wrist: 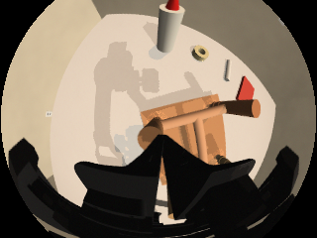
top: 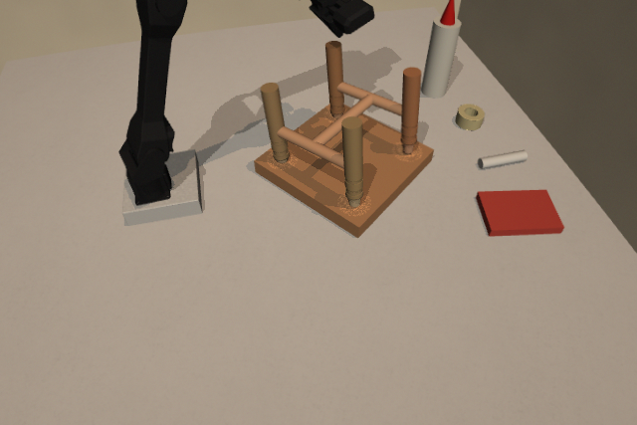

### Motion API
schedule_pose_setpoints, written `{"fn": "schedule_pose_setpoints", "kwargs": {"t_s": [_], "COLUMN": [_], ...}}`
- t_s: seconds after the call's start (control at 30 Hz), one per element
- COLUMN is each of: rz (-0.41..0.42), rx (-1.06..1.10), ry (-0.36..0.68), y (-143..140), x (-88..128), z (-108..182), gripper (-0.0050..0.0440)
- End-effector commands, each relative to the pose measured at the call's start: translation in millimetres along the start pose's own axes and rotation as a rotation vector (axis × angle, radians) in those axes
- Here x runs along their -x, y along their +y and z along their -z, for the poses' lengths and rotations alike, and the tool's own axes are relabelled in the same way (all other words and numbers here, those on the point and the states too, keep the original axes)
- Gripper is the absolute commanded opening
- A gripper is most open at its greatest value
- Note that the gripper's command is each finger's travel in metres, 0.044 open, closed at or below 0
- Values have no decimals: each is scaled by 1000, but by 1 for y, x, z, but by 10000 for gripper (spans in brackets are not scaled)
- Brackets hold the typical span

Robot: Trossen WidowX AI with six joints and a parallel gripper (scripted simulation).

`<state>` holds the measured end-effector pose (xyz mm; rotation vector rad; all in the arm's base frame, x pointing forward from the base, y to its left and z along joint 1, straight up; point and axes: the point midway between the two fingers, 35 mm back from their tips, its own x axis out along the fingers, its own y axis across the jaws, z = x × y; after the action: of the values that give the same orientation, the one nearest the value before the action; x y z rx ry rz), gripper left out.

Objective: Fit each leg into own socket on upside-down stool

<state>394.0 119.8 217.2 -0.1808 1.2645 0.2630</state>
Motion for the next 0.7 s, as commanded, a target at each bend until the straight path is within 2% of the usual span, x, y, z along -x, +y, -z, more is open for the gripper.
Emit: {"fn": "schedule_pose_setpoints", "kwargs": {"t_s": [0.0, 0.1, 0.43, 0.5, 0.57, 0.67], "rz": [4, 37, 121, 138, 138, 172], "rx": [-6, -111, -389, -450, -450, -573], "ry": [1, 7, 25, 29, 29, 37], "y": [-3, -47, -152, -172, -172, -209], "x": [0, 6, 29, 35, 35, 47], "z": [1, 9, 52, 65, 65, 94], "gripper": [0, 0, 0, 0, 0, 0]}}
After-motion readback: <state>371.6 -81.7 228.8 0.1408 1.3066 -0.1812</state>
